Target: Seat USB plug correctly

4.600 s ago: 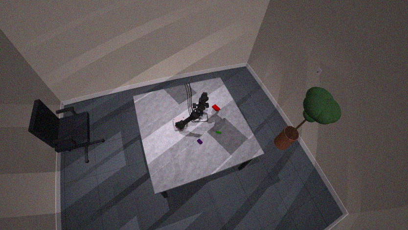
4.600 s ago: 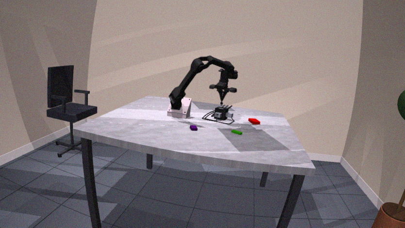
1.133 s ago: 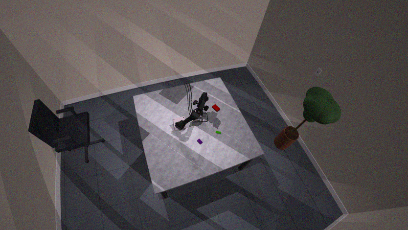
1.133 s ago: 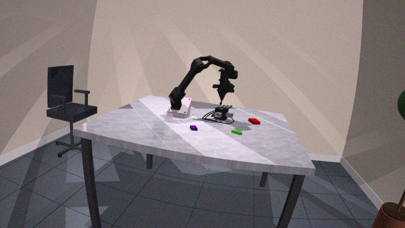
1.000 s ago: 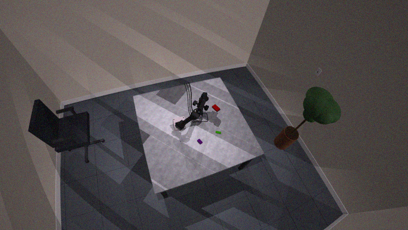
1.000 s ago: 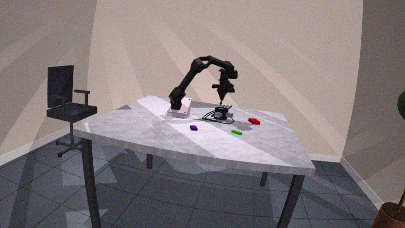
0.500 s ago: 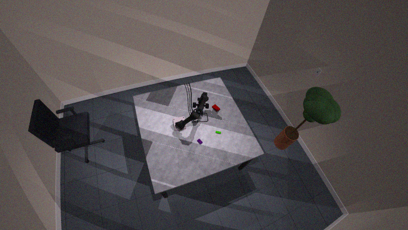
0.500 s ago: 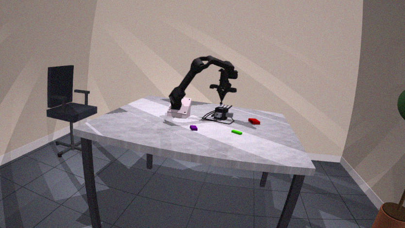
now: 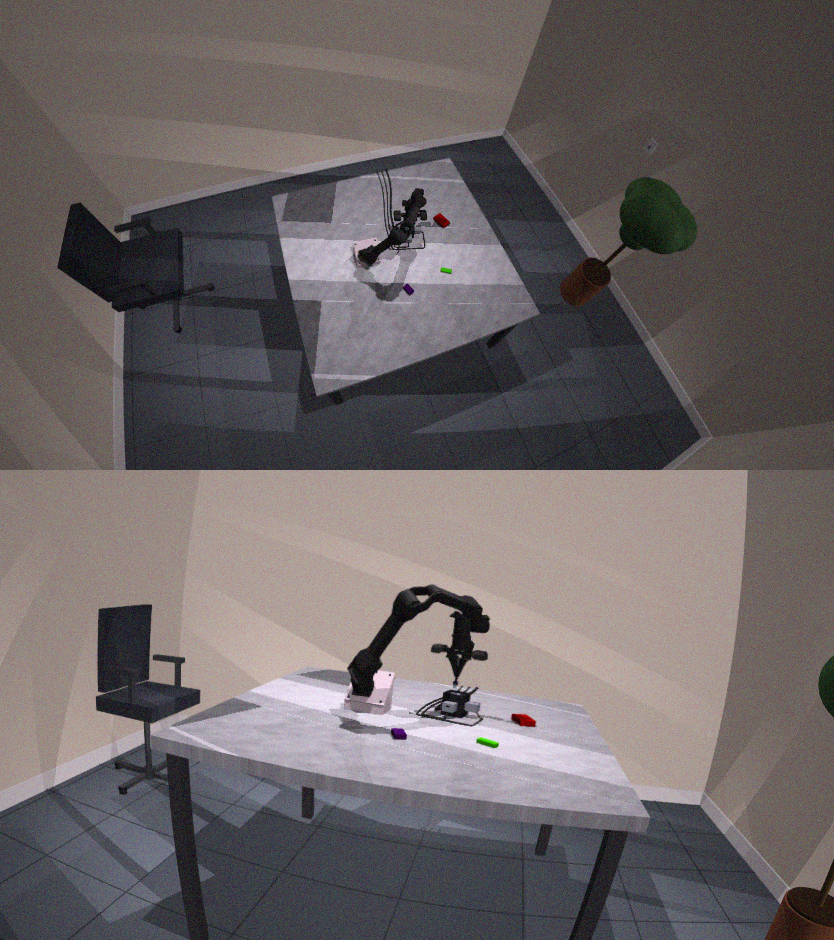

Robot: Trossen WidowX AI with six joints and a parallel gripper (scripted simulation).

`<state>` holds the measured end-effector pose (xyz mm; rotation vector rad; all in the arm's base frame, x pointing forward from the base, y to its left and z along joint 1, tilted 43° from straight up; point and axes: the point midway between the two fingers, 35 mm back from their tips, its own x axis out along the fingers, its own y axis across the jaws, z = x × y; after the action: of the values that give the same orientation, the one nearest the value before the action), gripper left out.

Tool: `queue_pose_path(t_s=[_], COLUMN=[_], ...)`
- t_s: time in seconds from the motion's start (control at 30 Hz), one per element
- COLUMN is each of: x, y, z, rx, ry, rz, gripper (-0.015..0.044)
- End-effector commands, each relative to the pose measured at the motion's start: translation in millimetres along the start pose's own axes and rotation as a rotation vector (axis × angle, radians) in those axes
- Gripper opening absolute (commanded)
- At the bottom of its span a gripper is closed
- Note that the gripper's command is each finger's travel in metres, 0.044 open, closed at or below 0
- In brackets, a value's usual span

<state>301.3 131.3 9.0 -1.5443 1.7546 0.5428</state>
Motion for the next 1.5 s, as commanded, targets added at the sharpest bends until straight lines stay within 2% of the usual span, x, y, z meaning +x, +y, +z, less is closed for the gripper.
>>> queue_pose_path(t_s=[0.0,1.47], x=[0.1,5.1], y=[0.0,-0.2], z=[0.1,3.2], rx=[0.0,-0.004], ry=[-0.001,-0.036], rz=[0.0,0.0], gripper=[0.0,0.0])
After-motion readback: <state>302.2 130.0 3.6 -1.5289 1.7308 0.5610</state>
